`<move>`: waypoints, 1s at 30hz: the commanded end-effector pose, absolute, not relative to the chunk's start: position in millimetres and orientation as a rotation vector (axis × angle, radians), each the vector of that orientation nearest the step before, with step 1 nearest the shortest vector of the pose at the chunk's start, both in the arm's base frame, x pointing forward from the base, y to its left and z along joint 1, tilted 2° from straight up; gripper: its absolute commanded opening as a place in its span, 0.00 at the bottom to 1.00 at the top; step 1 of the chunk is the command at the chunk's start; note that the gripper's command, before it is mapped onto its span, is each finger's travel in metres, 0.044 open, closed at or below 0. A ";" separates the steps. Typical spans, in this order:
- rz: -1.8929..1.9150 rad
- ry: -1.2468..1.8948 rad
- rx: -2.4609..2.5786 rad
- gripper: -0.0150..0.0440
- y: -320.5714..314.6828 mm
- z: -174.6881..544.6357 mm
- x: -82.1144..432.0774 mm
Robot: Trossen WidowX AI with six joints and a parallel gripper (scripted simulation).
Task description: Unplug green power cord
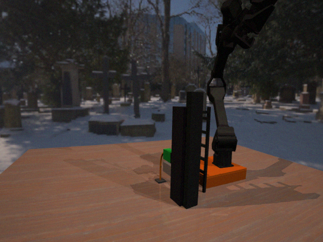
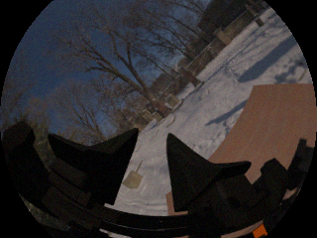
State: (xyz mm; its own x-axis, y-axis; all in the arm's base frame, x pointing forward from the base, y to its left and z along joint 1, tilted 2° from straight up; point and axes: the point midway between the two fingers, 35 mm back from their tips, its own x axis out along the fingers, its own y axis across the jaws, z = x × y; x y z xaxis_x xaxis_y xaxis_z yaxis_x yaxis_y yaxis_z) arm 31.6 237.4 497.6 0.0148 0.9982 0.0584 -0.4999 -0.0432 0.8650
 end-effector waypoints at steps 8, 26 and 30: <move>1.058 0.766 0.856 0.53 249.6 447.7 114.7; 0.294 0.808 0.892 0.53 183.8 338.2 264.3; 0.144 0.828 0.884 0.53 158.2 312.6 286.4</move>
